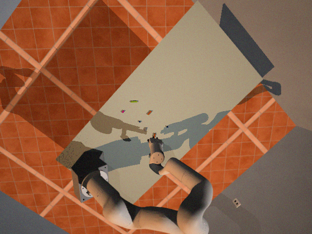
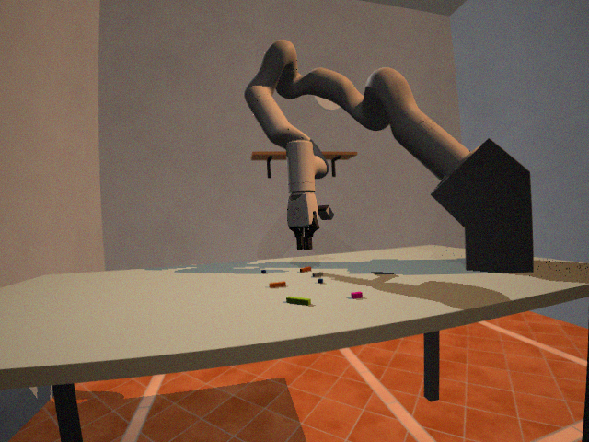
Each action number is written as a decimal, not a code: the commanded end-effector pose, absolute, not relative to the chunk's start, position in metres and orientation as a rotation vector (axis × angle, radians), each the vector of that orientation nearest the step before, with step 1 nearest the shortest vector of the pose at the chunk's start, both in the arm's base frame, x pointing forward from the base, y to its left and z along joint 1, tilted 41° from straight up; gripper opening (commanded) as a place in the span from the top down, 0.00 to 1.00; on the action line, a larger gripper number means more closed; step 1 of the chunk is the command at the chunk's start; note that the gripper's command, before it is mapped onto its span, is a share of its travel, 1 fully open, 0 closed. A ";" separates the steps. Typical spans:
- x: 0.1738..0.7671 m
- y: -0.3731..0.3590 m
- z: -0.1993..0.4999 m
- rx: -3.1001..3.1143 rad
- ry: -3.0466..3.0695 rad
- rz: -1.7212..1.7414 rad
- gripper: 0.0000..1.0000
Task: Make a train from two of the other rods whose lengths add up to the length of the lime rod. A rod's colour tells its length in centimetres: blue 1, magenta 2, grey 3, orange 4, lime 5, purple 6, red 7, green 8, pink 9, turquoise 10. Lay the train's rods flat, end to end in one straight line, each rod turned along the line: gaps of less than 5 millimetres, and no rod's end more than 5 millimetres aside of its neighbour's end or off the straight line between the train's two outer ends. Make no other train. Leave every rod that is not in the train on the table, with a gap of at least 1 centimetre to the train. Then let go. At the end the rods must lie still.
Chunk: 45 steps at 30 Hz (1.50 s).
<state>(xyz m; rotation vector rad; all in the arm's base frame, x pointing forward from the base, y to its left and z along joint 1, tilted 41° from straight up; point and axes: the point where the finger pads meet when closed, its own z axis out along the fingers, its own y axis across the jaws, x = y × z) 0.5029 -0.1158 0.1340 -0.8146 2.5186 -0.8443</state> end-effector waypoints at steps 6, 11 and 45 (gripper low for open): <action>0.504 -0.116 0.134 -0.815 2.518 -0.844 0.76; 0.505 -0.117 0.132 -0.814 2.518 -0.844 0.76; 0.525 -0.135 0.101 -0.814 2.518 -0.844 0.76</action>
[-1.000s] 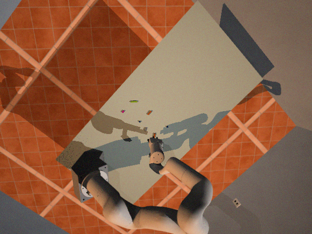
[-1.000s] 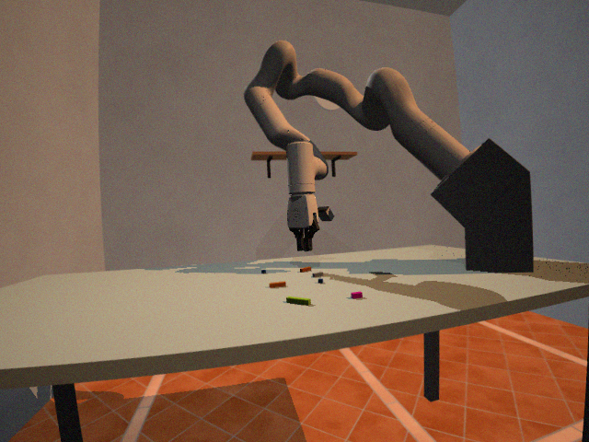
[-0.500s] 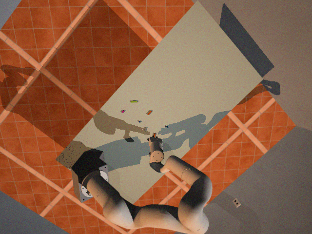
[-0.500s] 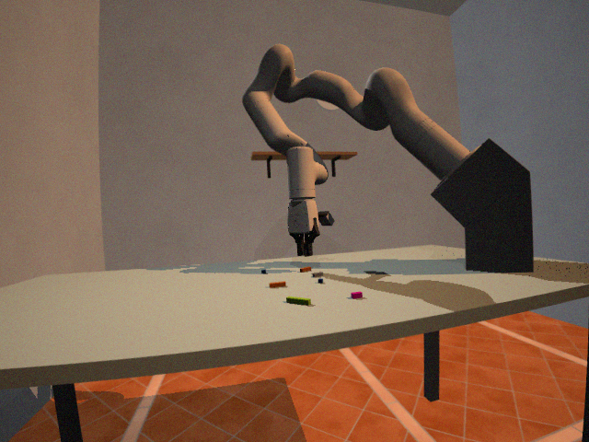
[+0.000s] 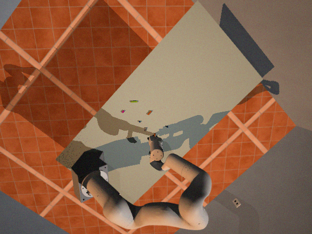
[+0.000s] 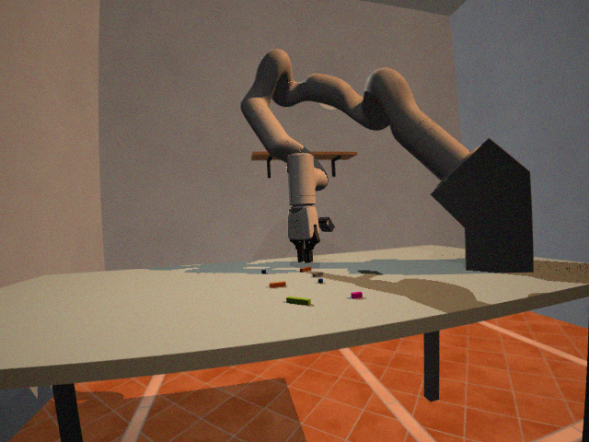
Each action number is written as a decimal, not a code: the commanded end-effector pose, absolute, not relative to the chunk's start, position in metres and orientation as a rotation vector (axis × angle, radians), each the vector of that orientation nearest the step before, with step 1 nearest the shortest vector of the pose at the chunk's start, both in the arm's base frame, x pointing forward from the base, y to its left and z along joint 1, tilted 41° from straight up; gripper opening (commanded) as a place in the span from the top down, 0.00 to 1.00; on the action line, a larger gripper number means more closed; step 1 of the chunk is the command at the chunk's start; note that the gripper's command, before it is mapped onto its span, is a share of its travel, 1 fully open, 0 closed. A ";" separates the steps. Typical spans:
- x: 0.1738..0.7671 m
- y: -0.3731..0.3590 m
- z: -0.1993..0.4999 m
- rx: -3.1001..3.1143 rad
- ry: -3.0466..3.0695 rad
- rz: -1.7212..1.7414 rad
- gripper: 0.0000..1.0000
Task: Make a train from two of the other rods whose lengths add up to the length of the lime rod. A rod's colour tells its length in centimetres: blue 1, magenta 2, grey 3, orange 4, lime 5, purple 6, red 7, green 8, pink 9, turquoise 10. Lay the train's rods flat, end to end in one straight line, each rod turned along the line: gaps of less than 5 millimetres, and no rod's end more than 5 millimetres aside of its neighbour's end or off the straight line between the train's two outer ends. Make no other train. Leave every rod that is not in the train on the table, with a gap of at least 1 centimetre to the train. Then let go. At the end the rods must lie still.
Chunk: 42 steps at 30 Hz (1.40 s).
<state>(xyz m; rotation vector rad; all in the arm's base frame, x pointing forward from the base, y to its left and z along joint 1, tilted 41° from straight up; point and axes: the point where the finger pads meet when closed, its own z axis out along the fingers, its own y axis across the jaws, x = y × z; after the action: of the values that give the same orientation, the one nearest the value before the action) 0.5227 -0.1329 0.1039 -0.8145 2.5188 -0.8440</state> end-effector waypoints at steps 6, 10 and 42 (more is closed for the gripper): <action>0.527 -0.137 0.097 -0.814 2.518 -0.844 0.76; 0.528 -0.137 0.096 -0.814 2.518 -0.844 0.76; 0.529 -0.138 0.095 -0.814 2.518 -0.844 0.76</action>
<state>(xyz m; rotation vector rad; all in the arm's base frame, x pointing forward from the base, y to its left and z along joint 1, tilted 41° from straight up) 0.5289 -0.1382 0.0945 -0.8145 2.5186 -0.8440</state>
